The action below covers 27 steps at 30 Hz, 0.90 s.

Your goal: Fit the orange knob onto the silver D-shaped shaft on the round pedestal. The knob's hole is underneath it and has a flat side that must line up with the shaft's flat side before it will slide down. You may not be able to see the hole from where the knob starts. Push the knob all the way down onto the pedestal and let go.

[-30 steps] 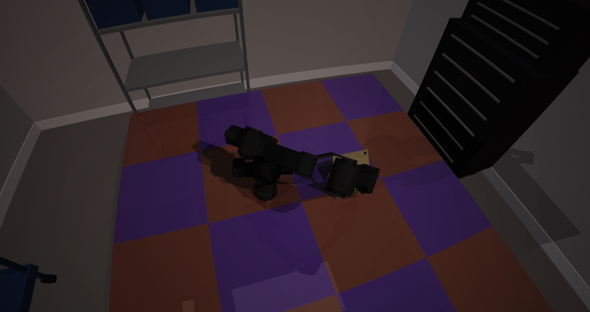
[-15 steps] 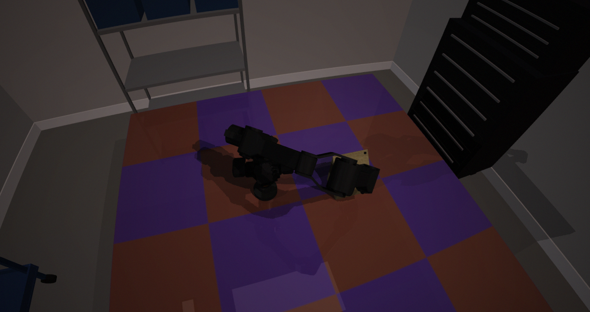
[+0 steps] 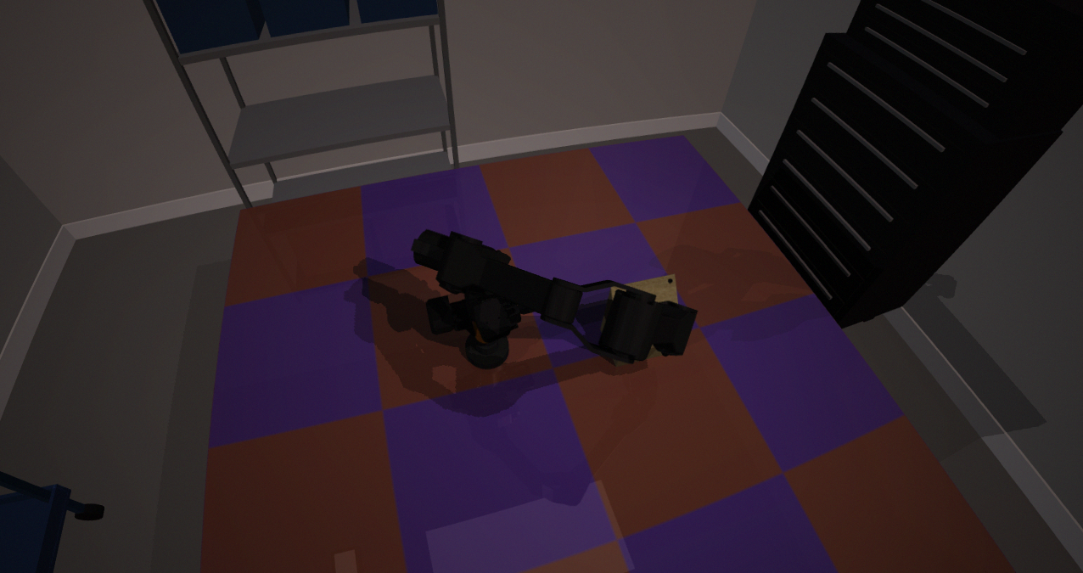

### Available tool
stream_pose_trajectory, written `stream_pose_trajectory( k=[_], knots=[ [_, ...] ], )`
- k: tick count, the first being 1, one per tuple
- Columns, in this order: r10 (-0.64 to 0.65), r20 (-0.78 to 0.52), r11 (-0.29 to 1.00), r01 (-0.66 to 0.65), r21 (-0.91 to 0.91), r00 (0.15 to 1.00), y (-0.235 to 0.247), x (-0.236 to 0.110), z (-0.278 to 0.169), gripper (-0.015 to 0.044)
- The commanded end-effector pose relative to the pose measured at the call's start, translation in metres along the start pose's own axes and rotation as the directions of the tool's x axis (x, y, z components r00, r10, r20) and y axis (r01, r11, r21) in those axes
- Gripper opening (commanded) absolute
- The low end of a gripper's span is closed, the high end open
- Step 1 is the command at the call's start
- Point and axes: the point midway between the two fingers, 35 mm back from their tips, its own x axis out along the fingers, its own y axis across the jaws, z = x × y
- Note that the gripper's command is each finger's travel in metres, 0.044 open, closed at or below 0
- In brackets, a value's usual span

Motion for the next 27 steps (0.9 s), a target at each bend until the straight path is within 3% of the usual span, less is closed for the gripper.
stream_pose_trajectory(
  k=[1,19,27],
  knots=[
    [-0.005,0.002,1.0,0.005,-0.007,1.0,-0.0005,0.0002,-0.0005,0.0],
    [-0.005,0.001,1.0,0.005,-0.007,1.0,-0.0006,-0.0045,0.0002,0.0],
    [-0.005,0.001,0.977,0.005,-0.215,1.0,-0.0007,-0.0029,-0.0007,0.0]
  ],
)
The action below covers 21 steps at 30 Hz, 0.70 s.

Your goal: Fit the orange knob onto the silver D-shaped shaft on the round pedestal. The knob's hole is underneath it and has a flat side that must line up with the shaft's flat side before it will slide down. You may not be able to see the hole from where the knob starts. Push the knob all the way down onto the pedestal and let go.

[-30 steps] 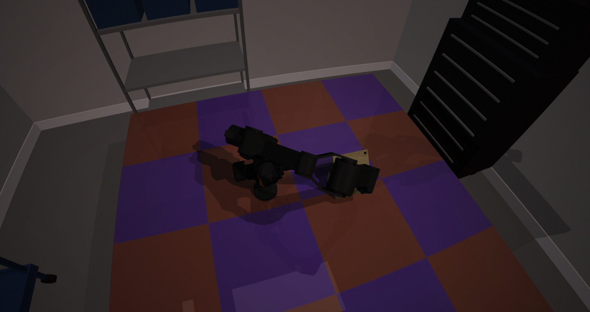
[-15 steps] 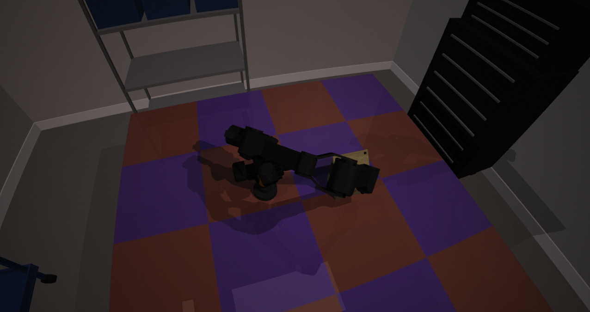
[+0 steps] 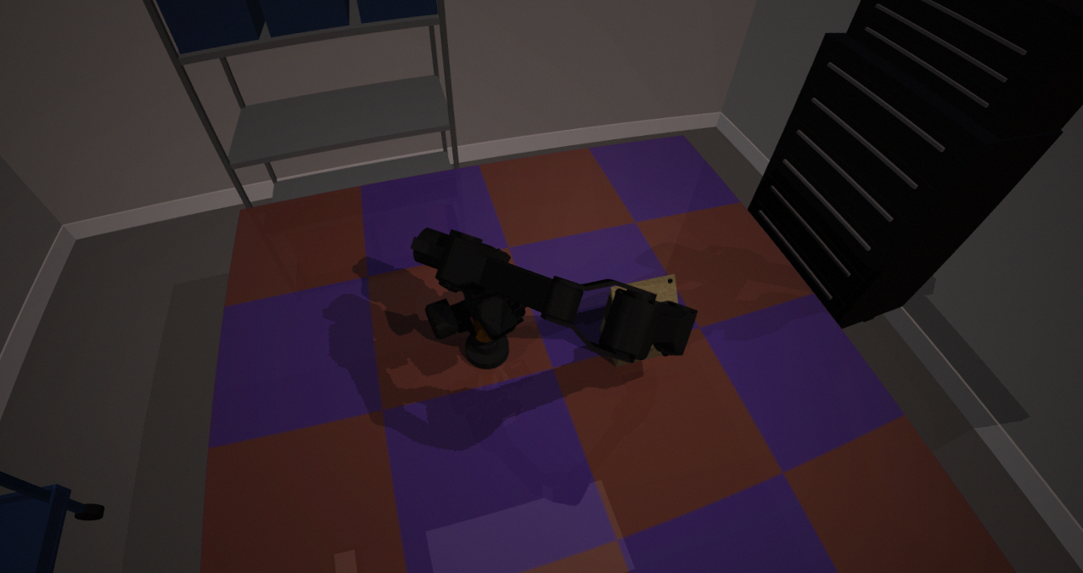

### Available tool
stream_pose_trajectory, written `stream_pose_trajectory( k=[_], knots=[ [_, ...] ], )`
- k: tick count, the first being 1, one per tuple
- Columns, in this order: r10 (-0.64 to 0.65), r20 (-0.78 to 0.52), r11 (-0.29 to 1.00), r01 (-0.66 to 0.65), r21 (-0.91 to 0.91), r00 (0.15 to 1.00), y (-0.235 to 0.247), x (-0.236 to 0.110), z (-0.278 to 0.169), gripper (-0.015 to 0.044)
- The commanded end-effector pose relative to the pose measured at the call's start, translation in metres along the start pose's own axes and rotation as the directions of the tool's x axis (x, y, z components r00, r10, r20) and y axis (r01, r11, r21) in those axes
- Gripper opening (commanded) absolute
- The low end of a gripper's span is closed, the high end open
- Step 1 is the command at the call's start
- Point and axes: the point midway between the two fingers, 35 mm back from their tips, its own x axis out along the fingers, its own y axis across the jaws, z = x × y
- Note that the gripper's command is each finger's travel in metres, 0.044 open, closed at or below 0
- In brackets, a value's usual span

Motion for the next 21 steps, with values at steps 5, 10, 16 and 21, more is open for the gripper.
stream_pose_trajectory(
  k=[5,10,16,21],
  knots=[
    [-0.002,0.0,0.998,0.002,-0.062,1.0,0.001,0.0023,-0.0005,0.0],
    [-0.002,0.0,0.998,0.002,-0.062,1.0,0.0005,0.0042,-0.0002,0.0],
    [-0.002,0.0,0.998,0.002,-0.062,1.0,0.0004,0.0035,-0.0002,0.0],
    [-0.002,0.0,0.998,0.002,-0.062,1.0,-0.0005,0.0007,-0.0007,0.0]
  ],
)
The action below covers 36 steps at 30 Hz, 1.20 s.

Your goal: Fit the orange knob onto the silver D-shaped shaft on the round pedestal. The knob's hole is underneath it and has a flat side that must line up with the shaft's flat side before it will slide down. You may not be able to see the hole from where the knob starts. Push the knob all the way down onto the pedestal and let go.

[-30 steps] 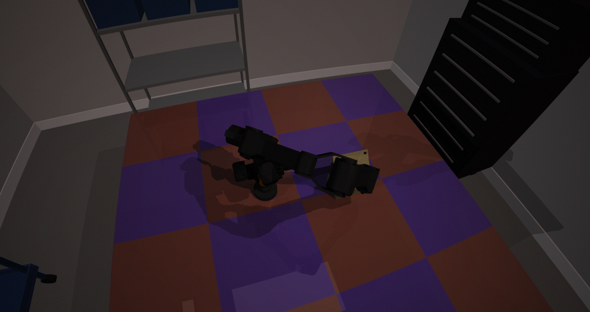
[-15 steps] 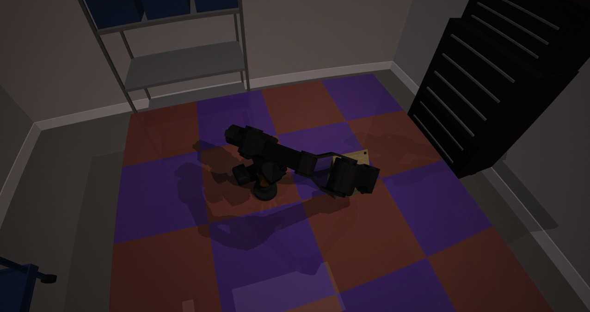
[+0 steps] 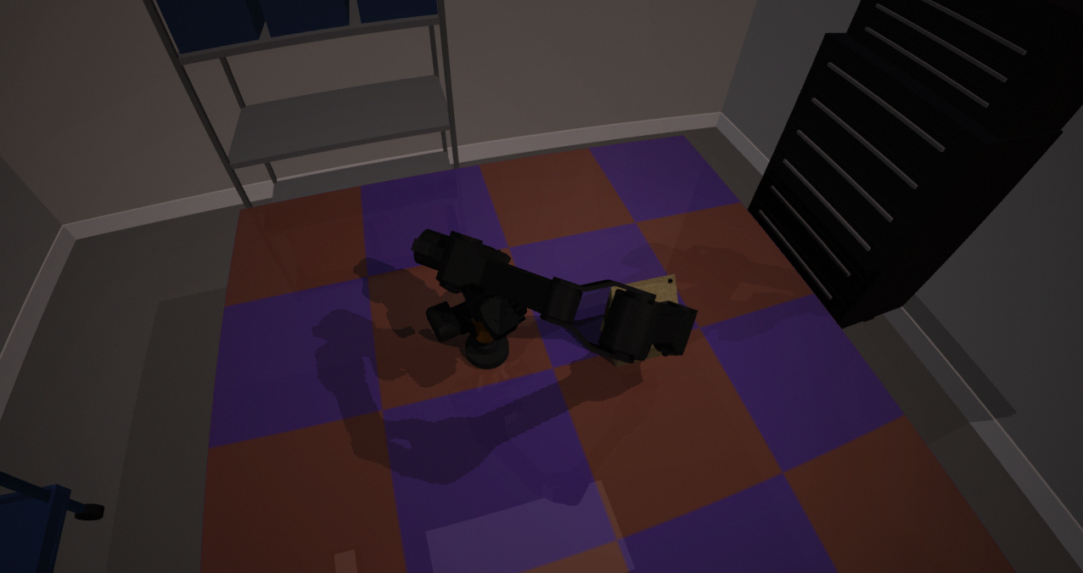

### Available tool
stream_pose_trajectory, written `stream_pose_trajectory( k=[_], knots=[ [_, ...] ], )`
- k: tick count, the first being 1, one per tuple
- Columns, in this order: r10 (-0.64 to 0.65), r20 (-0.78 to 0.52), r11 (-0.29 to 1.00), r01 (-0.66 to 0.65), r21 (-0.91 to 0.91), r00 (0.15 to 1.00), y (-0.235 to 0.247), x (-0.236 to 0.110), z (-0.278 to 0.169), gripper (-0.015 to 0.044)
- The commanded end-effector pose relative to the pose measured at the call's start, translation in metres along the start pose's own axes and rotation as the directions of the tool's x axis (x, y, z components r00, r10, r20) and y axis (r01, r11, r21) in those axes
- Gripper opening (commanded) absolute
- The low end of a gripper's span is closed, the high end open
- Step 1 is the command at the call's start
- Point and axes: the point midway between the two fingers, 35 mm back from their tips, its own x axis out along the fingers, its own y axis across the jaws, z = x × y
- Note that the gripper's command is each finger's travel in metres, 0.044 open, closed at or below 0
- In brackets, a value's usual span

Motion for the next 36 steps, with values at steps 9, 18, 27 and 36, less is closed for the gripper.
stream_pose_trajectory(
  k=[9,18,27,36],
  knots=[
    [-0.003,0.001,0.98,0.003,-0.201,1.0,-0.0007,-0.0031,-0.0006,0.0],
    [-0.003,0.001,0.977,0.003,-0.211,1.0,-0.0003,0.0007,0.0,0.0],
    [-0.003,0.001,0.977,0.003,-0.211,1.0,-0.0007,-0.0006,-0.0001,0.0],
    [-0.003,0.001,0.943,0.003,-0.332,1.0,-0.0011,-0.0038,-0.0001,0.0]
  ],
)
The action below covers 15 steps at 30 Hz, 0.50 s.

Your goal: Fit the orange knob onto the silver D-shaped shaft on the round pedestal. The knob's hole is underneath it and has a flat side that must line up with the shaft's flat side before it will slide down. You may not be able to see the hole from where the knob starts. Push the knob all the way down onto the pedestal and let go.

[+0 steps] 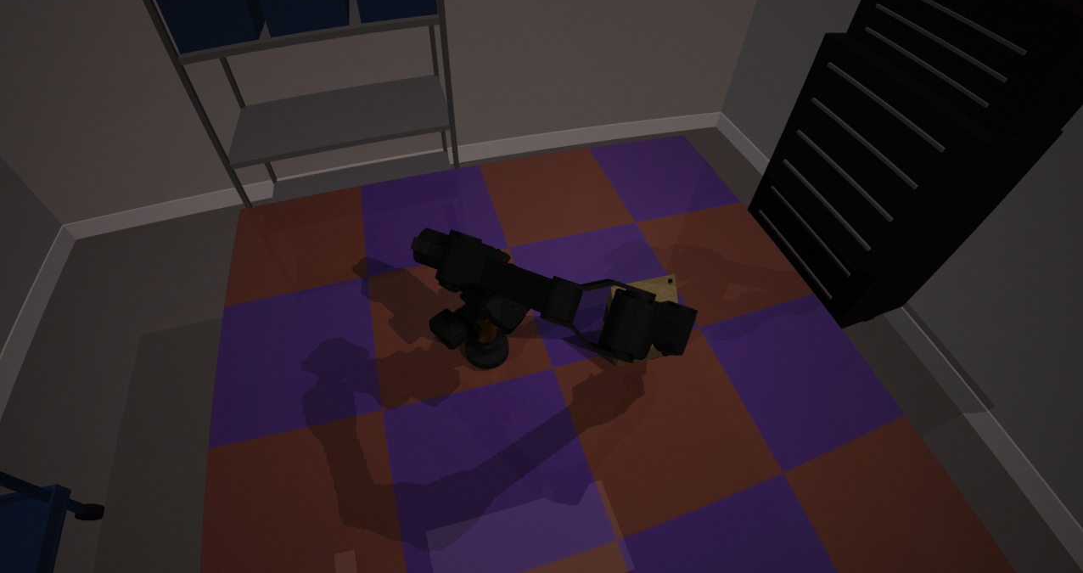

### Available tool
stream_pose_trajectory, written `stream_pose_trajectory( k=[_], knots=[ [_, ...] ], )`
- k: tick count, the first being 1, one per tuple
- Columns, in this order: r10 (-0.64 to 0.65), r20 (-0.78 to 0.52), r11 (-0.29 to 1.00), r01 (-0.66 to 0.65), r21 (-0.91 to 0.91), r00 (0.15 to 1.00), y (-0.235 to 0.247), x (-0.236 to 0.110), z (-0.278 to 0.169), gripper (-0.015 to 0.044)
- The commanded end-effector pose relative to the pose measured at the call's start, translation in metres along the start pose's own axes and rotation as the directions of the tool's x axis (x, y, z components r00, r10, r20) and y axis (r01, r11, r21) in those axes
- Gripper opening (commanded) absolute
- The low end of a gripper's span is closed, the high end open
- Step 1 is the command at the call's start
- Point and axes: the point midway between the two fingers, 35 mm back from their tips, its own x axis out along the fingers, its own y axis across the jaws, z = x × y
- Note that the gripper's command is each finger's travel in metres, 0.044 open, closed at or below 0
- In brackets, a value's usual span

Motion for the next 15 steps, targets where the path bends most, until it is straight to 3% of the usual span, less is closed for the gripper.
stream_pose_trajectory(
  k=[1,15],
  knots=[
    [-0.003,-0.001,0.994,0.002,-0.107,1.0,-0.0002,-0.0014,-0.0003,0.0],
    [-0.003,-0.001,0.989,0.002,-0.147,1.0,0.0004,0.0027,-0.0003,0.0]
  ],
)
